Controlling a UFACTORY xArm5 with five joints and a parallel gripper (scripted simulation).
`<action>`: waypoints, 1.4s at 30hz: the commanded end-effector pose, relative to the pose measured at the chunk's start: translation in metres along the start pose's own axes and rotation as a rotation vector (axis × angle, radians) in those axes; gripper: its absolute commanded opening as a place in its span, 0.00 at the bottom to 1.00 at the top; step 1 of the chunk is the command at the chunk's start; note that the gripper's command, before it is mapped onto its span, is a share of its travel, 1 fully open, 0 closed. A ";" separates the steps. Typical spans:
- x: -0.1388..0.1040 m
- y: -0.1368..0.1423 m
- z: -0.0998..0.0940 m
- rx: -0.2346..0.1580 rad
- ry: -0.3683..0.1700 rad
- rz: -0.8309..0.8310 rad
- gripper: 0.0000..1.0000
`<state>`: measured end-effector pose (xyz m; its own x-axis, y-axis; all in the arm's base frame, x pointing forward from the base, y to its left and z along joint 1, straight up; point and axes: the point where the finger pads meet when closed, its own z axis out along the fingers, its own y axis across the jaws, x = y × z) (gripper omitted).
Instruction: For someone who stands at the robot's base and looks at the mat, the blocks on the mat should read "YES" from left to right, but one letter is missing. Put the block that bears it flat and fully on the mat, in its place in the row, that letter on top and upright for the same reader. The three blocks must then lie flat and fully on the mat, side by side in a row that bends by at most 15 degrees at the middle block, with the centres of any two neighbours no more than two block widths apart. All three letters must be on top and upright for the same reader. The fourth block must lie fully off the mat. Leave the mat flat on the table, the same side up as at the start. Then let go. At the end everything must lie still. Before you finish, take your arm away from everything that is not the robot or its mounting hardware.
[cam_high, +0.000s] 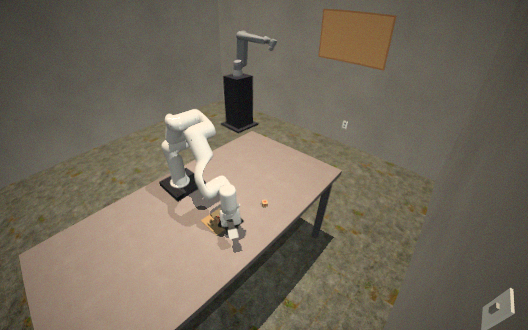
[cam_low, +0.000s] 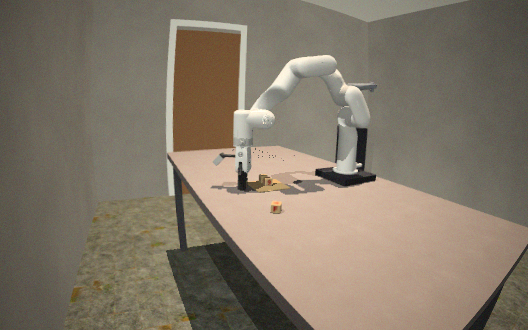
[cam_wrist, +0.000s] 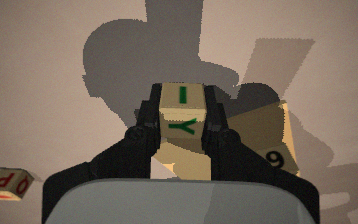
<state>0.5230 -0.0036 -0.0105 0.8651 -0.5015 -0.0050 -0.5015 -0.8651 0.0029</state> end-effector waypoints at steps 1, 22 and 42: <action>0.001 -0.001 -0.002 0.002 0.003 0.000 0.27; 0.001 -0.001 -0.002 0.002 0.003 0.000 0.27; 0.001 -0.001 -0.053 0.002 0.004 0.000 0.27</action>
<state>0.5228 -0.0035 0.0106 0.8651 -0.5015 -0.0062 -0.5015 -0.8652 0.0035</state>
